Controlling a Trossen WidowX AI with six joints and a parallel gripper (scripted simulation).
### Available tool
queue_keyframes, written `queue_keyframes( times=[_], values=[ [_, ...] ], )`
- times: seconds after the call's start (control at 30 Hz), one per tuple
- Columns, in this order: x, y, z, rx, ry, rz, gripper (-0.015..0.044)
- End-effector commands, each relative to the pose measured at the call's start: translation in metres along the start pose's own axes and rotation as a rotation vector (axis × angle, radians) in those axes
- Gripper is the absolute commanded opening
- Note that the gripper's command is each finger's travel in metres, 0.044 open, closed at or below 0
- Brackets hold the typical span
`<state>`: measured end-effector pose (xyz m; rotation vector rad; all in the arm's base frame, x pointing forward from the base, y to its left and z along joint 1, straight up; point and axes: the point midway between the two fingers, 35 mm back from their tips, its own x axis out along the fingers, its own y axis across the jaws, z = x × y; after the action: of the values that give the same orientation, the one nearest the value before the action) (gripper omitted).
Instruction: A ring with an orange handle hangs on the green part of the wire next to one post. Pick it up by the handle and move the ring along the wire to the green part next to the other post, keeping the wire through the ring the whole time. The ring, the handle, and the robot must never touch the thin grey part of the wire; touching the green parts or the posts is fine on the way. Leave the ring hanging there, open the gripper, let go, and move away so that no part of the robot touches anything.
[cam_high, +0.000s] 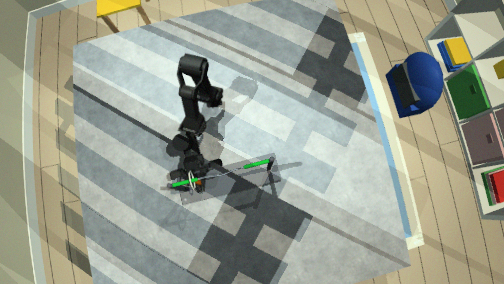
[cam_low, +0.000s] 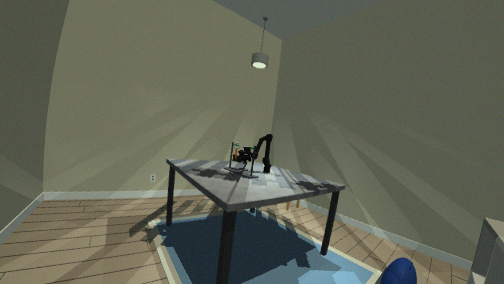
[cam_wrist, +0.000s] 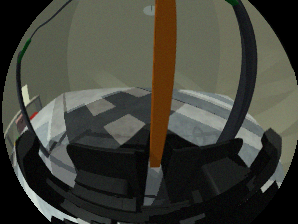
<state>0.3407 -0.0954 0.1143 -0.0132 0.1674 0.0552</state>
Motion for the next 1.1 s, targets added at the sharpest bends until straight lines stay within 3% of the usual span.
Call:
queue_keyframes(
  times=[0.0,1.07],
  values=[
    [0.0007,-0.0007,0.0069,-0.012,-0.009,0.005,-0.0150],
    [0.0008,0.0048,0.0070,-0.010,-0.008,0.006,-0.0150]
  ],
)
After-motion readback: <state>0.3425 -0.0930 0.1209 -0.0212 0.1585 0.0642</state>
